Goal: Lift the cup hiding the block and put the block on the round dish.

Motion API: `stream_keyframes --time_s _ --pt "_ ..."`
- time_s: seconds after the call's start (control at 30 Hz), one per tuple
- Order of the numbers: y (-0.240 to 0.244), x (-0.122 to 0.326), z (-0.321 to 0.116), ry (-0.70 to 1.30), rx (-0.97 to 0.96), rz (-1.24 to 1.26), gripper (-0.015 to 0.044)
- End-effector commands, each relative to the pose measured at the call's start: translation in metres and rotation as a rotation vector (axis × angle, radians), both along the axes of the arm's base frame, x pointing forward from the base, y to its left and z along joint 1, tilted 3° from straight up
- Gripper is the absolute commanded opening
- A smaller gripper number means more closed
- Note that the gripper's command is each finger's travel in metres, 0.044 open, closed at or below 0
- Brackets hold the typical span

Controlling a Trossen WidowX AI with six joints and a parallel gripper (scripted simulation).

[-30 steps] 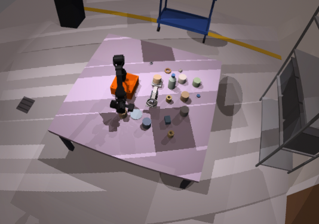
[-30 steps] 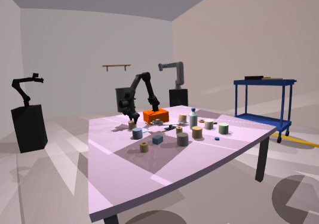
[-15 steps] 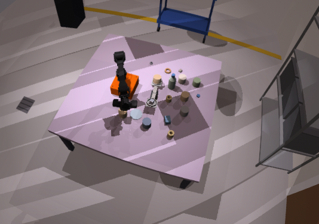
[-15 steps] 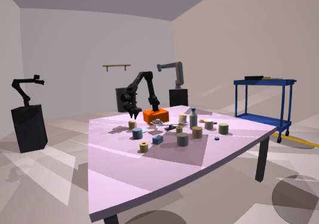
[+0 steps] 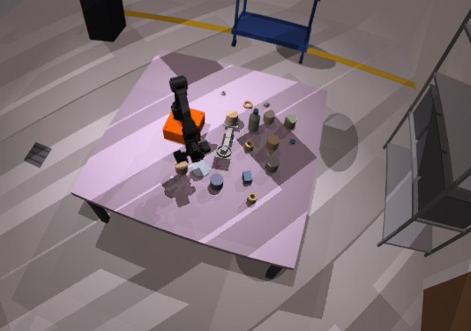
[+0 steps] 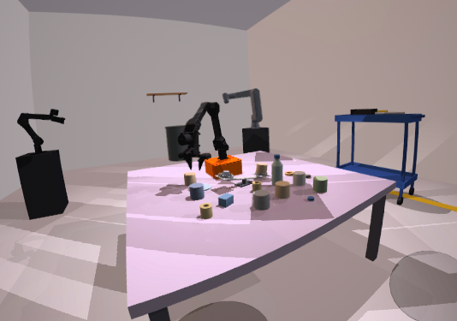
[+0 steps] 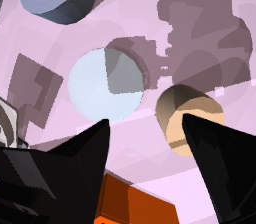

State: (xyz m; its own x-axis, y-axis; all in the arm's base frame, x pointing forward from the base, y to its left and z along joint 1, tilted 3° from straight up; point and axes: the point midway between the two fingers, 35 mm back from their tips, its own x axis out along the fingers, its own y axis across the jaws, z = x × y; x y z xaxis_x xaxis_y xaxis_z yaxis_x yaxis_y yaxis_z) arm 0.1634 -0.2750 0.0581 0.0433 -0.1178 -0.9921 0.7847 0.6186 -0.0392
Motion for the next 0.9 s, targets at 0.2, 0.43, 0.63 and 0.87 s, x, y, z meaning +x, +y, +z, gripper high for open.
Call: stream_keyframes --time_s 0.2,0.43,0.63,0.87 --pt "0.011 0.025 0.005 0.036 -0.007 0.324 0.026" --pt "0.021 0.044 0.008 0.057 -0.012 0.563 0.026" --pt "0.031 0.059 0.011 0.077 -0.017 0.77 0.026" --pt "0.043 0.076 0.015 0.1 -0.023 1.011 0.026"
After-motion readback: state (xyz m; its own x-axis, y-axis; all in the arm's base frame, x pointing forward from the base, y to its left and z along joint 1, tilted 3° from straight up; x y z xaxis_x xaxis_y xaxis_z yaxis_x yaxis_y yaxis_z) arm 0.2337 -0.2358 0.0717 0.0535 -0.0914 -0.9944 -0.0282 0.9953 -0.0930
